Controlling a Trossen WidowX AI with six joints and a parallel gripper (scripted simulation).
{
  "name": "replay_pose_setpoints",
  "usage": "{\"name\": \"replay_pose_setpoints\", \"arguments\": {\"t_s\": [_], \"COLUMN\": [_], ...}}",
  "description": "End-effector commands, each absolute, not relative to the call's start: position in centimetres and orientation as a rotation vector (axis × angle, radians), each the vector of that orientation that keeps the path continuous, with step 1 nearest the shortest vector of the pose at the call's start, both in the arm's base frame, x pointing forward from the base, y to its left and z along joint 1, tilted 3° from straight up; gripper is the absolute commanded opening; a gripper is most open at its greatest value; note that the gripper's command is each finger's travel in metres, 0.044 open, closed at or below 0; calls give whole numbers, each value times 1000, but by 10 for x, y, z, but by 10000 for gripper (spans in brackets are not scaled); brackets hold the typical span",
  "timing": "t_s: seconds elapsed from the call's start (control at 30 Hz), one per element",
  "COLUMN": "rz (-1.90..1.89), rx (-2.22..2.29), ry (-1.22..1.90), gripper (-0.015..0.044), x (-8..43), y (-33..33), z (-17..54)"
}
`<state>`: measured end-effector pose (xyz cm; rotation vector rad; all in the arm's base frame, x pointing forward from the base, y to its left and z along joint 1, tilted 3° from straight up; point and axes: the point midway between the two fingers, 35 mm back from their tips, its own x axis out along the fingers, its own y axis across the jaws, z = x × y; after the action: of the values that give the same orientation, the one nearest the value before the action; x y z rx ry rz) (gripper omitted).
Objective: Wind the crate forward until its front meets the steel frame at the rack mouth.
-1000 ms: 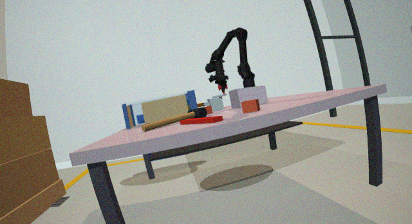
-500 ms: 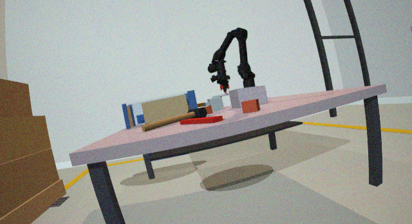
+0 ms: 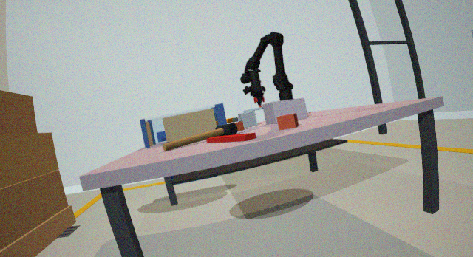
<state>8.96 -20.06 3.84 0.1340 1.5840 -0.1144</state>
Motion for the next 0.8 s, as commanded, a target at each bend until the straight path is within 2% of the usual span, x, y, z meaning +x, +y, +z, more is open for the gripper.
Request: {"name": "replay_pose_setpoints", "arguments": {"t_s": [0.0,0.77], "rz": [-145,-147], "rx": [128,126], "ry": [1610,1611], "gripper": [0,0], "x": [79,67], "y": [-212,-238], "z": [39,40]}}
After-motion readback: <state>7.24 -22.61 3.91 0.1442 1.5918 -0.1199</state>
